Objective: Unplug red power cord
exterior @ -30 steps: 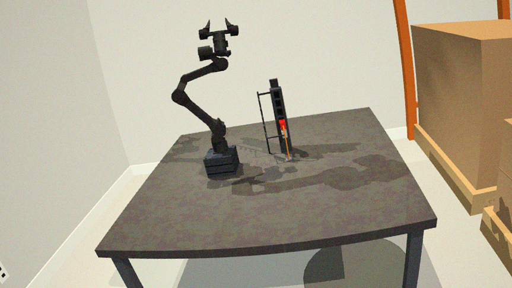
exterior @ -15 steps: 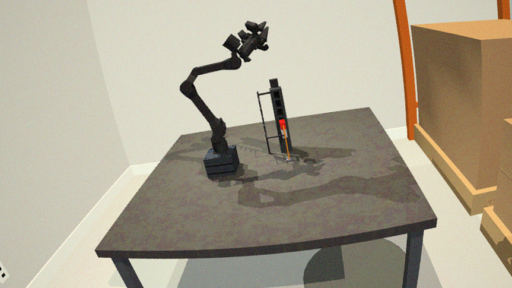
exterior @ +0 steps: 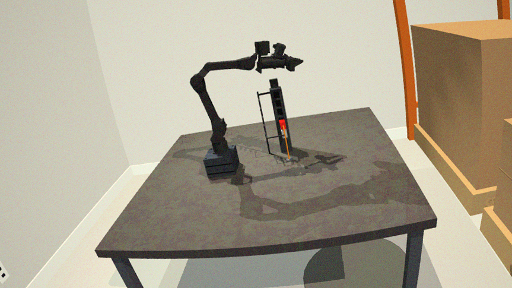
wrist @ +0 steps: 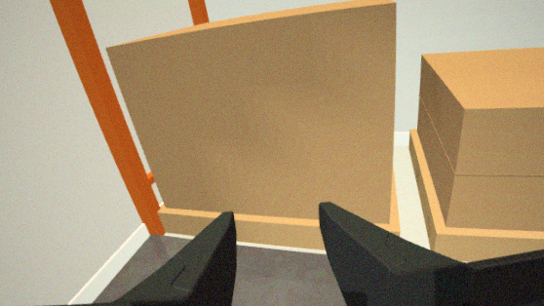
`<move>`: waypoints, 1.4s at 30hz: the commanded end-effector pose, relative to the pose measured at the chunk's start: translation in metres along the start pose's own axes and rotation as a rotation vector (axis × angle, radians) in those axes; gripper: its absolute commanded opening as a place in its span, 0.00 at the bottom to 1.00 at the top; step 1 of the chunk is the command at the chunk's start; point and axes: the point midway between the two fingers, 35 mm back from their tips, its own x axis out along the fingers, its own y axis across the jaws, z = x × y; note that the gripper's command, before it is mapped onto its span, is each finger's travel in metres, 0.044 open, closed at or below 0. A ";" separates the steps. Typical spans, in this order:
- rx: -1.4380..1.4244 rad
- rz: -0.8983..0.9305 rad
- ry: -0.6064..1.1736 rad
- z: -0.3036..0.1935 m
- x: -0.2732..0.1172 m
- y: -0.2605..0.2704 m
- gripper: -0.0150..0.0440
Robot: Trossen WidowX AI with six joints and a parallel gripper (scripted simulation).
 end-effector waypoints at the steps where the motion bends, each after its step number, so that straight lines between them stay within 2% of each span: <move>1: 0.433 -0.168 0.303 -0.075 0.011 -0.029 0.53; 9: 0.977 -0.581 0.667 -0.177 -0.016 -0.053 0.53; 18: 1.389 -1.280 0.910 -0.250 -0.089 -0.060 0.53; 42: 1.396 -1.298 0.914 -0.252 -0.087 -0.047 0.53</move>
